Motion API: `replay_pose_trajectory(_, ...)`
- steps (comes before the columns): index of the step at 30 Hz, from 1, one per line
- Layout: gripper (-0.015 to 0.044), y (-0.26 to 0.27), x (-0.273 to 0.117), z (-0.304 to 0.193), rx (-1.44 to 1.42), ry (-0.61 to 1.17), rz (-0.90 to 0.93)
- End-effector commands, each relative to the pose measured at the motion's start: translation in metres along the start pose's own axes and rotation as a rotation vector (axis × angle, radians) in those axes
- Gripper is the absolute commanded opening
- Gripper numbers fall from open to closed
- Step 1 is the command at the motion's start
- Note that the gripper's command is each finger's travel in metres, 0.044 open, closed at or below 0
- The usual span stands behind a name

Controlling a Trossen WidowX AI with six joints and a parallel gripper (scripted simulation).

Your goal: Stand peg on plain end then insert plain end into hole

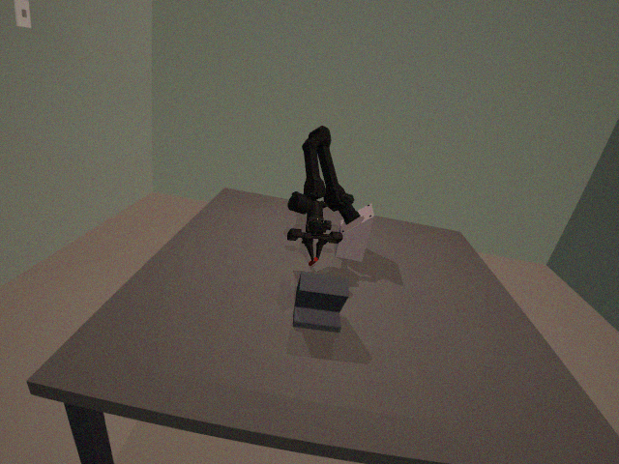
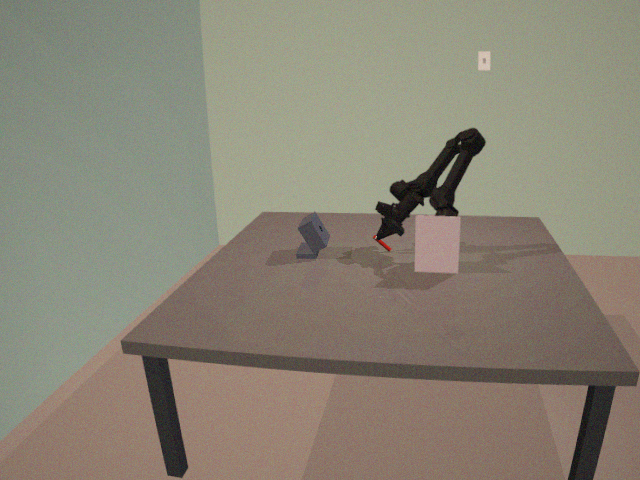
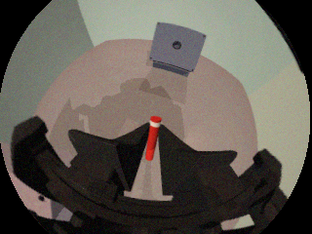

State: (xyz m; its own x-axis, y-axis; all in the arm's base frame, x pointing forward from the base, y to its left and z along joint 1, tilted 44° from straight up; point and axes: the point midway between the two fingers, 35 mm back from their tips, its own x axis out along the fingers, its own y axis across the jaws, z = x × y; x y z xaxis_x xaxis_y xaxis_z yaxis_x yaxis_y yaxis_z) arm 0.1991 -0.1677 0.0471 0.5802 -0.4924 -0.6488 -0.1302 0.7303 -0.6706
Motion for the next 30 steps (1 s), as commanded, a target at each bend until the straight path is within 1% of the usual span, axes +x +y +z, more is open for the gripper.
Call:
replay_pose_trajectory(1, 0.0051, 0.001, -0.003, -0.001, -0.005, -0.042, 0.0)
replay_pose_trajectory(30, 0.0051, 0.001, -0.018, -0.014, -0.008, -0.292, 0.002)
